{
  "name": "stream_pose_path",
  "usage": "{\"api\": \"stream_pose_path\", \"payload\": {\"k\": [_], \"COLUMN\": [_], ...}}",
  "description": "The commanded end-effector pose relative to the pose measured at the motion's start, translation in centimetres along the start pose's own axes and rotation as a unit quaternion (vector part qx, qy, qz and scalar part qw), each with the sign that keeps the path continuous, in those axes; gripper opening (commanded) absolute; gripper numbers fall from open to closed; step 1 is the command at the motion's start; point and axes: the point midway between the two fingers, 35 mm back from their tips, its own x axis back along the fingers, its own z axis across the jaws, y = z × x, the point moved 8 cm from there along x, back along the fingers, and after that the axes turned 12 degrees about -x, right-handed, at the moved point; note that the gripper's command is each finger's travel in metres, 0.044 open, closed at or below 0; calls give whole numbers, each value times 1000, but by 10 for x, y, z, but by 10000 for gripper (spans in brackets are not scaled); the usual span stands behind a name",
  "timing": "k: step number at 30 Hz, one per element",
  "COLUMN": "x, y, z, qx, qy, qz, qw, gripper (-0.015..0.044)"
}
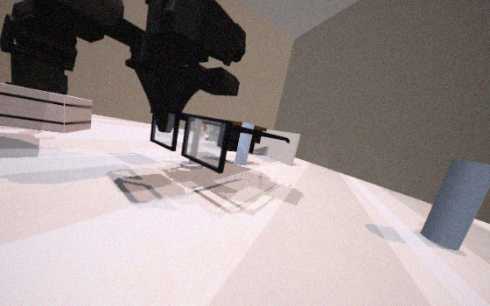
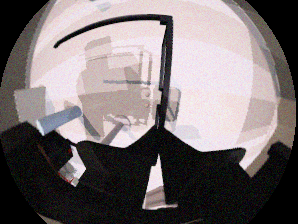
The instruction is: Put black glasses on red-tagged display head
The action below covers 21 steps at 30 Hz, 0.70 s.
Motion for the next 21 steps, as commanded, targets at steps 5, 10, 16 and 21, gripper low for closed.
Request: {"api": "stream_pose_path", "payload": {"k": [5,10,16,21], "x": [-1,-1,-1,-1], "y": [2,2,2,0], "z": [-1,-1,-1,-1], "qx": [1,1,1,1], "qy": [-1,-1,-1,-2], "qz": [1,1,1,1], "qw": [1000,1000,1000,1000], "gripper": [0,0,0,0]}}
